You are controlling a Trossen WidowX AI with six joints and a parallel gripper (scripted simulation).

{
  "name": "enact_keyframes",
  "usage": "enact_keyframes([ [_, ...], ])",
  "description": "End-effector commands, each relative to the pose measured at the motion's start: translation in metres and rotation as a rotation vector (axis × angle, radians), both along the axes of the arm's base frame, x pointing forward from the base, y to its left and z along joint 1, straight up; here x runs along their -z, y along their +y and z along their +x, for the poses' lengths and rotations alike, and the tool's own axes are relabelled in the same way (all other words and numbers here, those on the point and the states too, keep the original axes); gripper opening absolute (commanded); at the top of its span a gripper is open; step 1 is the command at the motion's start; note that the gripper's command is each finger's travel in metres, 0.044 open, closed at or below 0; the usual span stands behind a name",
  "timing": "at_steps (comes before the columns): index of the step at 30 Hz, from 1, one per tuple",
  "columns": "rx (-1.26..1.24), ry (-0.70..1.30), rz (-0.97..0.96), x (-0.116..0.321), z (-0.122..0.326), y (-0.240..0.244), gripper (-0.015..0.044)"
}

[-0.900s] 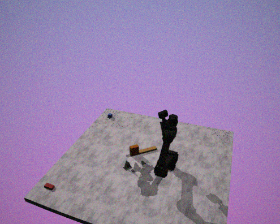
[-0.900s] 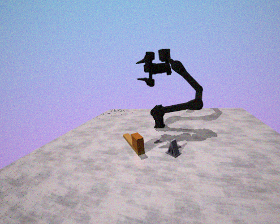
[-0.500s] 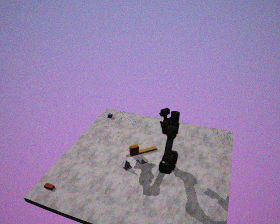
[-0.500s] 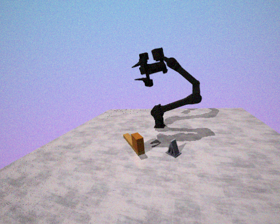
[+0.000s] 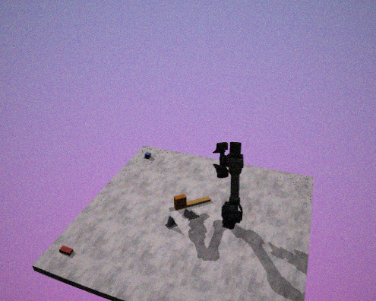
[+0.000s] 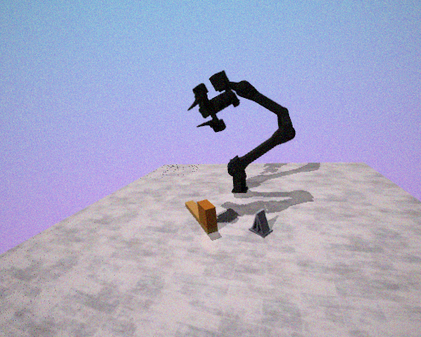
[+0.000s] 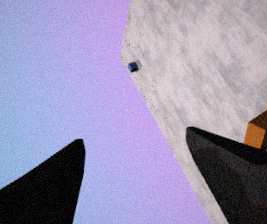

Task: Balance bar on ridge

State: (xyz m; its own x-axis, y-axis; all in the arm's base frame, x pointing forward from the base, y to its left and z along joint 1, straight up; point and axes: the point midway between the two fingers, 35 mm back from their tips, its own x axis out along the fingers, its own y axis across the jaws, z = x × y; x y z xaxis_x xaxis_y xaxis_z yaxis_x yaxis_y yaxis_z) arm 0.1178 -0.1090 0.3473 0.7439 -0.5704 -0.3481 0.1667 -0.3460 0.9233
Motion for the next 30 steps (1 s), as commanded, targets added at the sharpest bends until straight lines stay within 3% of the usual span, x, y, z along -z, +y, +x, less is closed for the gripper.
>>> enact_keyframes([
  [1, -0.012, 0.012, 0.056, 0.003, 0.005, -0.006, 0.0315],
  [30, -0.093, 0.302, 0.523, 0.067, 0.066, -0.029, 0.0315],
])
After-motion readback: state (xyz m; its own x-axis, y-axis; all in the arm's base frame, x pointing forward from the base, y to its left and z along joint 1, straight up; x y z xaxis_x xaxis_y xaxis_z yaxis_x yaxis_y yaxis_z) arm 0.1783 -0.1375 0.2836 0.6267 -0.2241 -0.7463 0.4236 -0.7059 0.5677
